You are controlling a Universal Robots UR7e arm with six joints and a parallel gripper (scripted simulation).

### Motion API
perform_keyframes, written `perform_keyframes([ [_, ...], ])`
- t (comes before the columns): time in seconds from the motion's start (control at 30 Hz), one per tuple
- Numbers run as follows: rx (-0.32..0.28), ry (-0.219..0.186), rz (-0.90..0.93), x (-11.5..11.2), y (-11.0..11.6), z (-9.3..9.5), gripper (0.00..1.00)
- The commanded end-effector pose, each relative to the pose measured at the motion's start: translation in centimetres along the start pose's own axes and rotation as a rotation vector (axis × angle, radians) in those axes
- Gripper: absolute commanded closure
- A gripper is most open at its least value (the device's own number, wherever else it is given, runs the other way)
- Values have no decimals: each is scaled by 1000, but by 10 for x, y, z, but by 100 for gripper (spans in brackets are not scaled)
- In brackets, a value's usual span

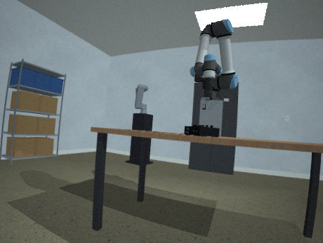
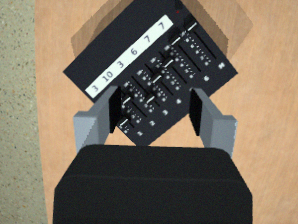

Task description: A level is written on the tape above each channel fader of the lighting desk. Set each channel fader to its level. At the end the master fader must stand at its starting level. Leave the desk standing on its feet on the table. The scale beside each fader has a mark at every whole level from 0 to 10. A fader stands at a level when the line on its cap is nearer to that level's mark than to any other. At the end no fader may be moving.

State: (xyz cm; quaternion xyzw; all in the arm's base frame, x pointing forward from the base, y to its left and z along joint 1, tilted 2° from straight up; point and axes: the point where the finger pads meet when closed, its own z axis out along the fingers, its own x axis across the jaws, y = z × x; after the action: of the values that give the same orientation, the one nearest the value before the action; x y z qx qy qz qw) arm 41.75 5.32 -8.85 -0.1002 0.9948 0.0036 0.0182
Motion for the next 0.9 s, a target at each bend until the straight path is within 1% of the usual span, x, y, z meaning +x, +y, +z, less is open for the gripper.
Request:
perform_keyframes([
  [0.0, -2, 2, -65, 3, 3, 6, 0],
  [0.3, -20, 27, -465, 25, 26, 41, 0],
  [0.47, -31, 37, -648, 37, 38, 54, 0],
  [0.53, -31, 37, -648, 37, 38, 54, 0],
  [0.7, -37, 40, -726, 43, 43, 60, 0],
  [0.87, -37, 41, -732, 43, 43, 60, 0],
])
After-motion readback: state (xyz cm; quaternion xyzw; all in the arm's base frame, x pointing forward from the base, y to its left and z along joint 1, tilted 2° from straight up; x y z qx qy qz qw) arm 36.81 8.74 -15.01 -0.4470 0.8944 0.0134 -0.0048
